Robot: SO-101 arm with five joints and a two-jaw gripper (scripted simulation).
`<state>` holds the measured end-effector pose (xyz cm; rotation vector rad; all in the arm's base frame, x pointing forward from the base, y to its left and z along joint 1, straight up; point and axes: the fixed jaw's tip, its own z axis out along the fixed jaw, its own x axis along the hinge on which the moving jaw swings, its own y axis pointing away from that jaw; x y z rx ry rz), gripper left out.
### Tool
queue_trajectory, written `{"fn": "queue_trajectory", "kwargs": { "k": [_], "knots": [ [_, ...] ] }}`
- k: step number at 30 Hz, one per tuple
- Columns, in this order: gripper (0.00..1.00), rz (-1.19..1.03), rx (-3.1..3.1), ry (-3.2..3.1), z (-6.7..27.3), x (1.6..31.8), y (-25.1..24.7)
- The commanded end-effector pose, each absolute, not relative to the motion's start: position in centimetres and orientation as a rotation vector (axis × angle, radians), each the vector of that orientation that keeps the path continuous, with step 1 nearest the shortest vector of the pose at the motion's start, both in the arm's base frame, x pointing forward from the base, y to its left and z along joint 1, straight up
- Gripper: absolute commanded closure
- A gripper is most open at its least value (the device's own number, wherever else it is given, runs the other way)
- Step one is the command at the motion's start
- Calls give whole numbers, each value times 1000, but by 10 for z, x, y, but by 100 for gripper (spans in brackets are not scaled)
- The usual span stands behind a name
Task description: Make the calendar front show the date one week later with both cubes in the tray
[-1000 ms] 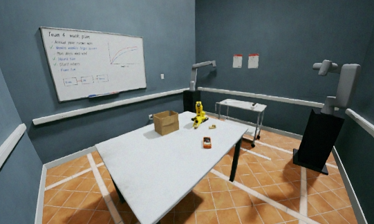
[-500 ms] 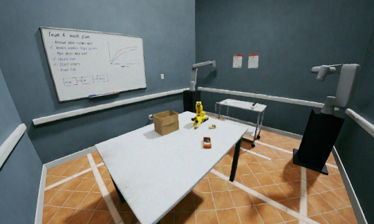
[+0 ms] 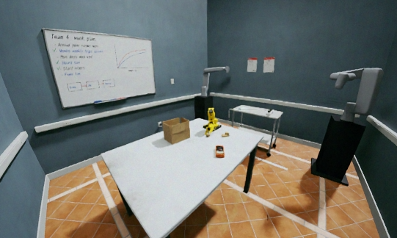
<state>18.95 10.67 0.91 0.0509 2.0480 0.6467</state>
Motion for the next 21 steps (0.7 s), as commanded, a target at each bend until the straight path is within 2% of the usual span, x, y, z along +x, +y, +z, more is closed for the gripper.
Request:
{"fn": "queue_trajectory", "kwargs": {
  "k": [1, 21],
  "knots": [
    [65, 830, 220, 1983, 30, 190, 109],
    [65, 841, 187, 1946, 38, 191, 110]
  ]
}}
